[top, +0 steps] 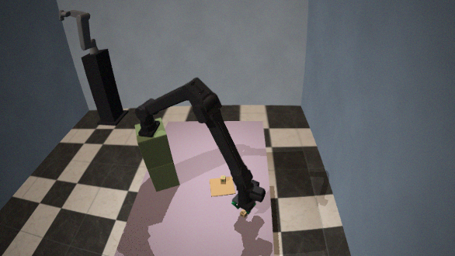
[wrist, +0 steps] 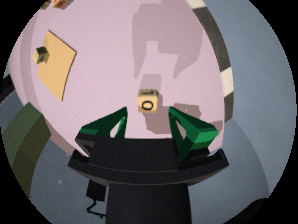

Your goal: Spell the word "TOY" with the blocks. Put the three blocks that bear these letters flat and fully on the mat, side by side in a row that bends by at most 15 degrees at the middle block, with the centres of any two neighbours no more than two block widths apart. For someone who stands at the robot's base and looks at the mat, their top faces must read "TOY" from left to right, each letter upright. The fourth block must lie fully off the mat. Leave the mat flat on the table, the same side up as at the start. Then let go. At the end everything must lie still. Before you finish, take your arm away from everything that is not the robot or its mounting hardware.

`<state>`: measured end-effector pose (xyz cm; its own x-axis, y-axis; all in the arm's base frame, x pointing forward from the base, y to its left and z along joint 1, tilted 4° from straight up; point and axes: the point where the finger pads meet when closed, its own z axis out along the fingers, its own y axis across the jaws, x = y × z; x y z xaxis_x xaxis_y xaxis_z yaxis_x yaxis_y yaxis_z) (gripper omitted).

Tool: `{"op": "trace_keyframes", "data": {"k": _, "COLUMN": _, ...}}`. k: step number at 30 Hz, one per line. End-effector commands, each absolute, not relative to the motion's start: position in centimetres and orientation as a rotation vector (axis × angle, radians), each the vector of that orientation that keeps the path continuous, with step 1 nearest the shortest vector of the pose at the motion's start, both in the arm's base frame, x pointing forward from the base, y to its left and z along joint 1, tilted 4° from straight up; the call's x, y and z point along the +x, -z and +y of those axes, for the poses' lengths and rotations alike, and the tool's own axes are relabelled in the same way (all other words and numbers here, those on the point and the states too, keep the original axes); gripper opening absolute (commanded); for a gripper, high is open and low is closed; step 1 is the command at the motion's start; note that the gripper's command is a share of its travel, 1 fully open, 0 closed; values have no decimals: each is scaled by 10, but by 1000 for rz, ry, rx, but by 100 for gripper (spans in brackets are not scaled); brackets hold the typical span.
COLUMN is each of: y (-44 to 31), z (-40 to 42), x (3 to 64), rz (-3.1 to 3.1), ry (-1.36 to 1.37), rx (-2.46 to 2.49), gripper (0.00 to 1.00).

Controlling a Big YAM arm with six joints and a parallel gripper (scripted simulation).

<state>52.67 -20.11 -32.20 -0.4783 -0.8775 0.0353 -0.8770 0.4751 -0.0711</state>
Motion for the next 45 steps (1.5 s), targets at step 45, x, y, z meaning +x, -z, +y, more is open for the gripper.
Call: {"op": "trace_keyframes", "data": {"k": 45, "y": 355, "z": -216, "x": 537, "rz": 2679, "ry": 152, "rx": -1586, "gripper": 64}}
